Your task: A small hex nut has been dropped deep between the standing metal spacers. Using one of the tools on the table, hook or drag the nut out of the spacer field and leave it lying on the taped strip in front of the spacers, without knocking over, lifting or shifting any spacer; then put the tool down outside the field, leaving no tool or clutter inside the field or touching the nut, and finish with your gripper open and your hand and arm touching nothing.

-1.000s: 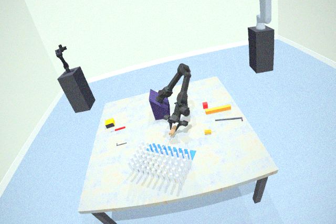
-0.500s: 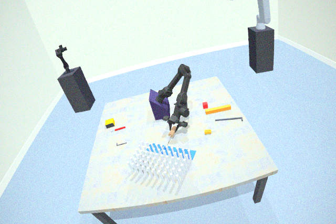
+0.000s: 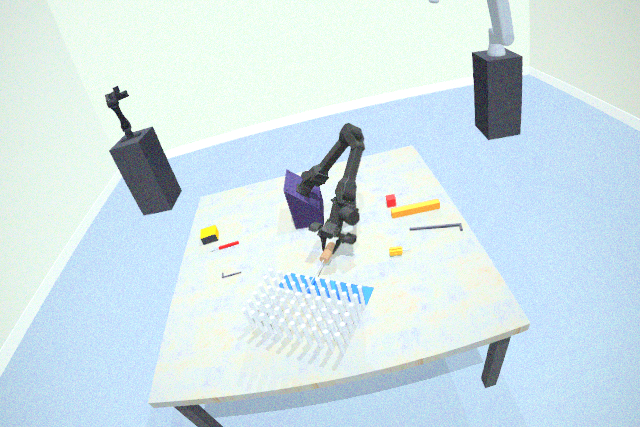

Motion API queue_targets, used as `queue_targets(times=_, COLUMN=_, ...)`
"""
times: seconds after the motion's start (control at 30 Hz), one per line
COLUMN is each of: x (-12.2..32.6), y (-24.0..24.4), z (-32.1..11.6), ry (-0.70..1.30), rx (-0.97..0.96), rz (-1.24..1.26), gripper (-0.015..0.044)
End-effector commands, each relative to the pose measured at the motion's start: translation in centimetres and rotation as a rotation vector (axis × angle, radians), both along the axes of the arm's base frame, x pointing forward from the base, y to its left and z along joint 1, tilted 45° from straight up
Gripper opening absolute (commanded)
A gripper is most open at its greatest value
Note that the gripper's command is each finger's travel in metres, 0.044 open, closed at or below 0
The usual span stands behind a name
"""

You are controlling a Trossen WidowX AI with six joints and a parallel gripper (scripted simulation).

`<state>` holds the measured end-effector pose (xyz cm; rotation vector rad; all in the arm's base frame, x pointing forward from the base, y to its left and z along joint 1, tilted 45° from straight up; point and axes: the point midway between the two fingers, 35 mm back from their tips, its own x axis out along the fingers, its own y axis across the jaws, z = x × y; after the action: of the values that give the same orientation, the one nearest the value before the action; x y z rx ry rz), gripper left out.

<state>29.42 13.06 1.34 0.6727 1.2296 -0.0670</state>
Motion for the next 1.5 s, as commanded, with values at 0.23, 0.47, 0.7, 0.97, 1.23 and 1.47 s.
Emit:
queue_targets(times=0.23, x=0.9, y=-0.1, z=-0.1, ry=-0.007, rx=0.001, rz=0.003, gripper=0.0000)
queue_targets(times=0.47, x=1.3, y=-0.3, z=-0.2, ry=-0.008, rx=0.001, rz=0.003, gripper=0.0000)
queue_targets(times=0.7, x=1.8, y=-0.4, z=-0.4, ry=-0.008, rx=0.001, rz=0.003, gripper=0.0000)
queue_targets(times=0.97, x=2.3, y=-0.6, z=-0.5, ry=-0.009, rx=0.002, rz=0.003, gripper=0.0000)
queue_targets(times=1.23, x=2.8, y=-0.7, z=-0.6, ry=-0.009, rx=0.002, rz=0.003, gripper=0.0000)
queue_targets(times=1.47, x=3.2, y=-0.9, z=-0.8, ry=-0.010, rx=0.002, rz=0.003, gripper=0.0000)
